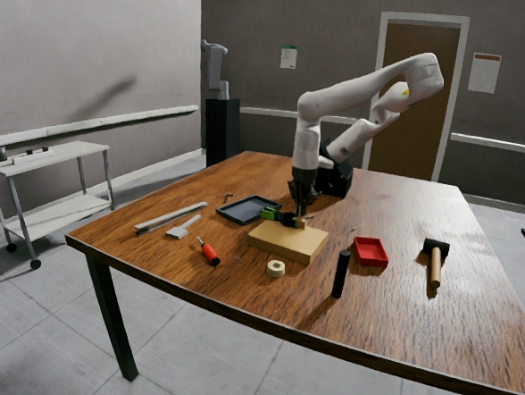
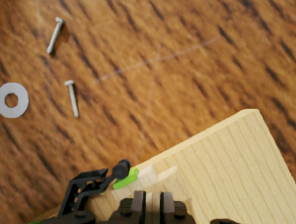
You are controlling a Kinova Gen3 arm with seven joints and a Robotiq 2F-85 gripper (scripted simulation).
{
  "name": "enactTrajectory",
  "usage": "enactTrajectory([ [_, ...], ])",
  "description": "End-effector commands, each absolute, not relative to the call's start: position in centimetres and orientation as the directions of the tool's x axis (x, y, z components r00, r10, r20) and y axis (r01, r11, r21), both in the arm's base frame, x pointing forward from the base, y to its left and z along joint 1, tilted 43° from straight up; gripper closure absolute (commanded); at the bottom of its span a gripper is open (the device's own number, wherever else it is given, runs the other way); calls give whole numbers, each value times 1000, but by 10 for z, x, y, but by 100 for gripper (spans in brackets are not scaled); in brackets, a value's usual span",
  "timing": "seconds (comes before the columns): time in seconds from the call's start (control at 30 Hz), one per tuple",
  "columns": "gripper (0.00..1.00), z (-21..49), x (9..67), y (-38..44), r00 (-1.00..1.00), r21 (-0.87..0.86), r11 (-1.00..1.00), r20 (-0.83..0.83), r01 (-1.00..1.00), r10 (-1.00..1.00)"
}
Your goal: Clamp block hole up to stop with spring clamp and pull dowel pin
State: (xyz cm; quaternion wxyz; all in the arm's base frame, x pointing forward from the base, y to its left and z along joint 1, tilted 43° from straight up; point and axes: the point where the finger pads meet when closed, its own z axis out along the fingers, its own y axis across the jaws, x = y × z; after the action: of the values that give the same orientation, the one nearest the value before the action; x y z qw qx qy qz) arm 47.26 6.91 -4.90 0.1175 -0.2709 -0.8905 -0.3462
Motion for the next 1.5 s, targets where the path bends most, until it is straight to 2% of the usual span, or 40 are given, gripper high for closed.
enactTrajectory([
  [0.0, 90, -48, 473, 68, -805, 539, 599, 414, 593, 424],
  [0.57, 90, -48, 473, 68, -719, 479, 537, 483, 695, 500],
  [1.47, 90, -48, 473, 67, -848, 568, 629, 373, 530, 378],
])
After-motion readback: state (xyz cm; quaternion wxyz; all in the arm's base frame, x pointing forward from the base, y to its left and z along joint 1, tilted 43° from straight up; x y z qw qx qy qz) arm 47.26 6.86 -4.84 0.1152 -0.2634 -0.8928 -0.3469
